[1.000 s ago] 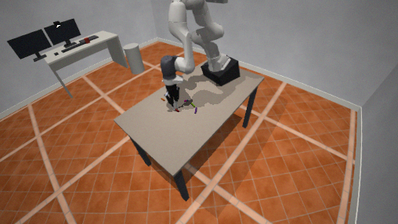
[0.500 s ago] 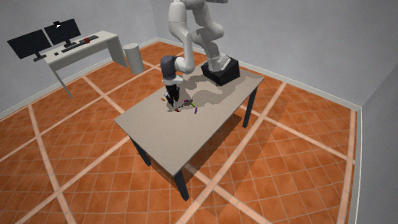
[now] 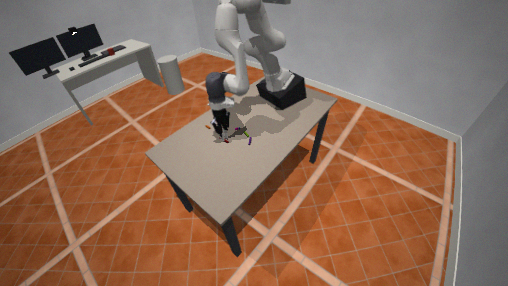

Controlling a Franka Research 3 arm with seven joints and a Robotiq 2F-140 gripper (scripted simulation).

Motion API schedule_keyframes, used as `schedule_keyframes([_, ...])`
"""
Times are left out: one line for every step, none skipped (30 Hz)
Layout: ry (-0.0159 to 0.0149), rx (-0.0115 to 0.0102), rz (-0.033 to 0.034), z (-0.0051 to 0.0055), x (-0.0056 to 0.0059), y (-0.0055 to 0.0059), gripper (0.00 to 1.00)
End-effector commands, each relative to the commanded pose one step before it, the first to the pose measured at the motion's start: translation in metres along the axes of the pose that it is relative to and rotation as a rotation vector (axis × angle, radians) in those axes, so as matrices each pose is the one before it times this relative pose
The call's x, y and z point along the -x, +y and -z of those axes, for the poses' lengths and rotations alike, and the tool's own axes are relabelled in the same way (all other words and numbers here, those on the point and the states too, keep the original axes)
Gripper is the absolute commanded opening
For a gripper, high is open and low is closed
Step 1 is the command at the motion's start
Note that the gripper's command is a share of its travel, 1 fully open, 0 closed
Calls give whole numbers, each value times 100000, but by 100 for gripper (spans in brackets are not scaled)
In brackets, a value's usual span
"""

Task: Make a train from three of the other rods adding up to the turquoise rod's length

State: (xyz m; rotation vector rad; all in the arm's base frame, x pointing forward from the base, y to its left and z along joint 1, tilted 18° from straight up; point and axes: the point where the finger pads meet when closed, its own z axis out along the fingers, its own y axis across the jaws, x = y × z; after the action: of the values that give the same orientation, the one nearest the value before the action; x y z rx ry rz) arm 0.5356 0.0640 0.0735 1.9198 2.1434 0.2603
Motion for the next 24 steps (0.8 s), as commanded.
schedule_keyframes([458,737,48,-289,92,323,15])
schedule_keyframes([0,0,0,-99,0,0,15])
schedule_keyframes([0,0,0,0,0,0,15])
schedule_keyframes([0,0,0,0,0,0,15])
schedule_keyframes([0,0,0,-94,0,0,15])
schedule_keyframes([0,0,0,-87,0,0,15])
schedule_keyframes([0,0,0,-79,0,0,15])
schedule_keyframes([0,0,0,-69,0,0,15])
schedule_keyframes([0,0,0,-59,0,0,15])
schedule_keyframes([0,0,0,-48,0,0,15])
schedule_keyframes([0,0,0,-38,0,0,15])
schedule_keyframes([0,0,0,-27,0,0,15])
schedule_keyframes([0,0,0,-18,0,0,15])
schedule_keyframes([0,0,0,-10,0,0,15])
schedule_keyframes([0,0,0,-4,0,0,15])
schedule_keyframes([0,0,0,-1,0,0,15])
schedule_keyframes([0,0,0,0,0,0,15])
schedule_keyframes([0,0,0,0,0,0,15])
schedule_keyframes([0,0,0,0,0,0,15])
schedule_keyframes([0,0,0,0,0,0,15])
schedule_keyframes([0,0,0,0,0,0,15])
schedule_keyframes([0,0,0,0,0,0,15])
schedule_keyframes([0,0,0,0,0,0,15])
schedule_keyframes([0,0,0,0,0,0,15])
